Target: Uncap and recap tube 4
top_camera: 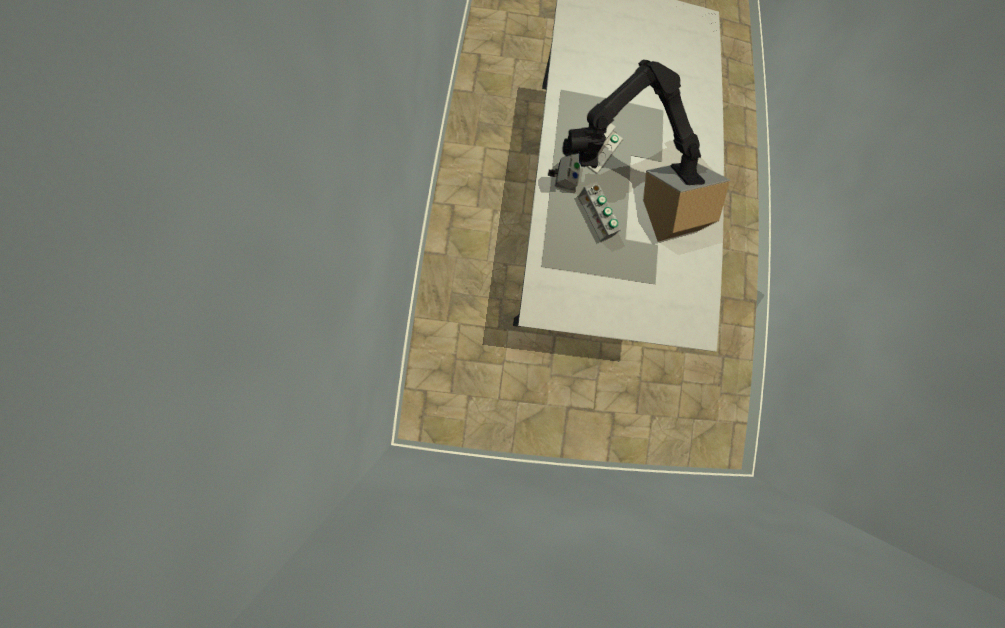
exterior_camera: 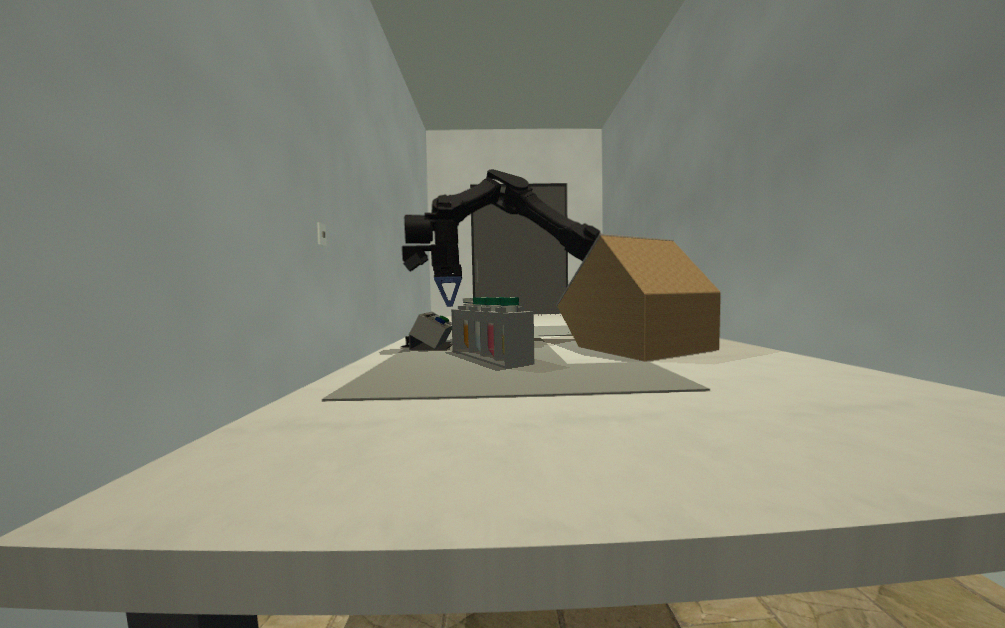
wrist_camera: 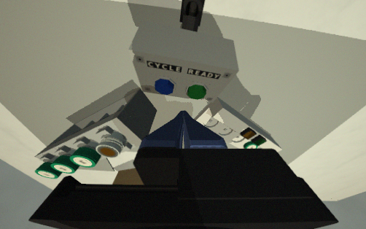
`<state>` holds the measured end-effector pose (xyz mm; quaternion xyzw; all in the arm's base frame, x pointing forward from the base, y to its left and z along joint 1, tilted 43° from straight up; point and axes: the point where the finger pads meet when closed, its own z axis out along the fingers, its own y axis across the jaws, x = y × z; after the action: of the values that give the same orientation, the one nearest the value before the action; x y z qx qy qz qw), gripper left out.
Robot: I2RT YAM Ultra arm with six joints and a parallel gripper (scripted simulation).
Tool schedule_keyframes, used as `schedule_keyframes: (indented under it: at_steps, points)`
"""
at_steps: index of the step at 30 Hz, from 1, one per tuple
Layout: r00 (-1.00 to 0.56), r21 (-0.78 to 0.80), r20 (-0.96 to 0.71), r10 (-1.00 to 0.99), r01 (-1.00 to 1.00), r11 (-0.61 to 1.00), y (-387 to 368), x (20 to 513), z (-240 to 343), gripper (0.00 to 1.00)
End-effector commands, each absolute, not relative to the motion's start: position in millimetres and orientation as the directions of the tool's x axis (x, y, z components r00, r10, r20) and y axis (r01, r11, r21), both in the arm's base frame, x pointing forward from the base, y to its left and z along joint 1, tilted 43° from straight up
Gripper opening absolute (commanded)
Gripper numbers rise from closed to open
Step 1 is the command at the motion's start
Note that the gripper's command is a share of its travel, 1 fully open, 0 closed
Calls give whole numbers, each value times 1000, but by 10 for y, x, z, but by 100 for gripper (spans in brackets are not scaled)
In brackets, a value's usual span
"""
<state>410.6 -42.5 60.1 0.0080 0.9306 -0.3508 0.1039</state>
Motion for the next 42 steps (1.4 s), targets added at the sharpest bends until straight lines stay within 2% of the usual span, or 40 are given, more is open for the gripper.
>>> schedule_keyframes:
  at_steps: [1,12,42]
  points:
    - [-971,-648,-231,-65,103,755,-181,4324,550,0]
    - [-960,-634,-274,-63,131,762,-128,4425,657,0]
    - [-966,-641,-250,-64,116,759,-77,4421,609,0]
